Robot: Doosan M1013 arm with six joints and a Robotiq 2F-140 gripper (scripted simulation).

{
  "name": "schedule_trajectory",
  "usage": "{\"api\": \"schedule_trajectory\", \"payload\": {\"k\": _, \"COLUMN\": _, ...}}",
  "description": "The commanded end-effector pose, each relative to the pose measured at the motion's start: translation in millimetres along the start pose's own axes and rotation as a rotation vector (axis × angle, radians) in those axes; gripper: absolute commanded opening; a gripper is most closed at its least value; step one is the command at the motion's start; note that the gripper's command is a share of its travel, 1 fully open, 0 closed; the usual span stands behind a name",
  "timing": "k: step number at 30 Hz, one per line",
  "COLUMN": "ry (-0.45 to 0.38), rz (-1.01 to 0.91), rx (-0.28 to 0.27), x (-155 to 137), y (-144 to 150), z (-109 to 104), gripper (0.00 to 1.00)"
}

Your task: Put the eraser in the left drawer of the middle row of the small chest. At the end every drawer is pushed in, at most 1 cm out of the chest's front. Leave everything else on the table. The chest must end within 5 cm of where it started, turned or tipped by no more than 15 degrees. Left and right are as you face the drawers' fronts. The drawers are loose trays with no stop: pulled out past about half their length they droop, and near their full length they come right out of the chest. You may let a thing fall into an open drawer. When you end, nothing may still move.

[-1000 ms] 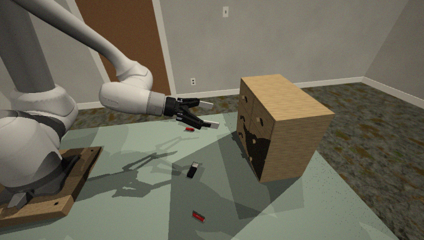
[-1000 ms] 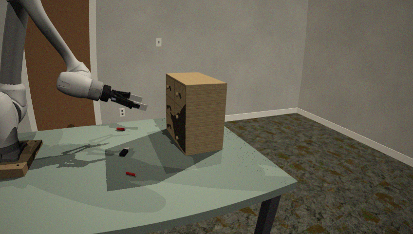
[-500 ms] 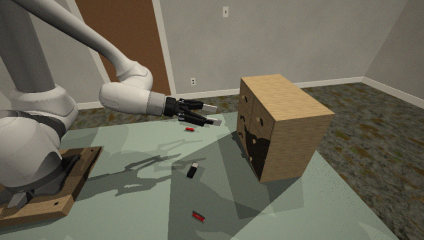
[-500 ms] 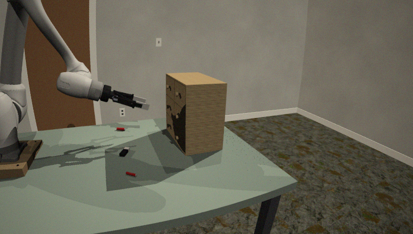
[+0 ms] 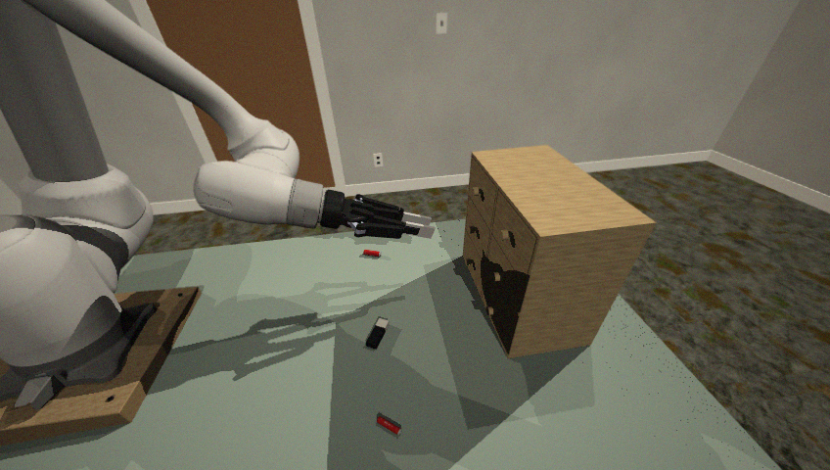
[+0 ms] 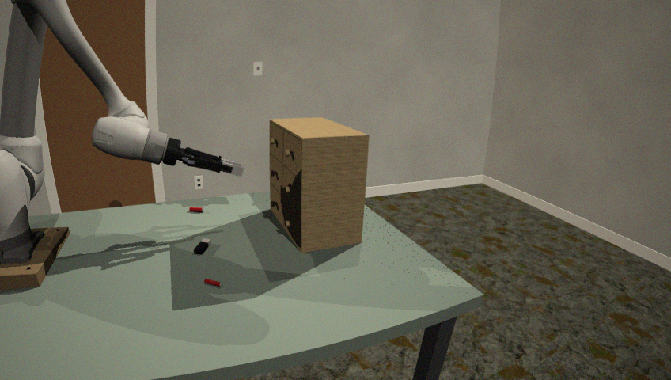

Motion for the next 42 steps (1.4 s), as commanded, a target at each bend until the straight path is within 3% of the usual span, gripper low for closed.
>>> {"api": "schedule_trajectory", "payload": {"k": 1, "ry": 0.0, "rz": 0.0, "rx": 0.0, "x": 0.1, "y": 0.0, "z": 0.3, "gripper": 0.2}}
{"api": "schedule_trajectory", "payload": {"k": 10, "ry": 0.0, "rz": 0.0, "rx": 0.0, "x": 0.5, "y": 0.0, "z": 8.6, "gripper": 0.2}}
{"api": "schedule_trajectory", "payload": {"k": 30, "ry": 0.0, "rz": 0.0, "rx": 0.0, "x": 3.2, "y": 0.0, "z": 62.4, "gripper": 0.2}}
{"api": "schedule_trajectory", "payload": {"k": 42, "ry": 0.0, "rz": 0.0, "rx": 0.0, "x": 3.5, "y": 0.0, "z": 67.9, "gripper": 0.2}}
Point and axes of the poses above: the point where the finger pads meet when closed, its own z axis out along the fingers, its own y axis across the jaws, x = y × z, the point moved 6 cm from there along -z, back along the fingers
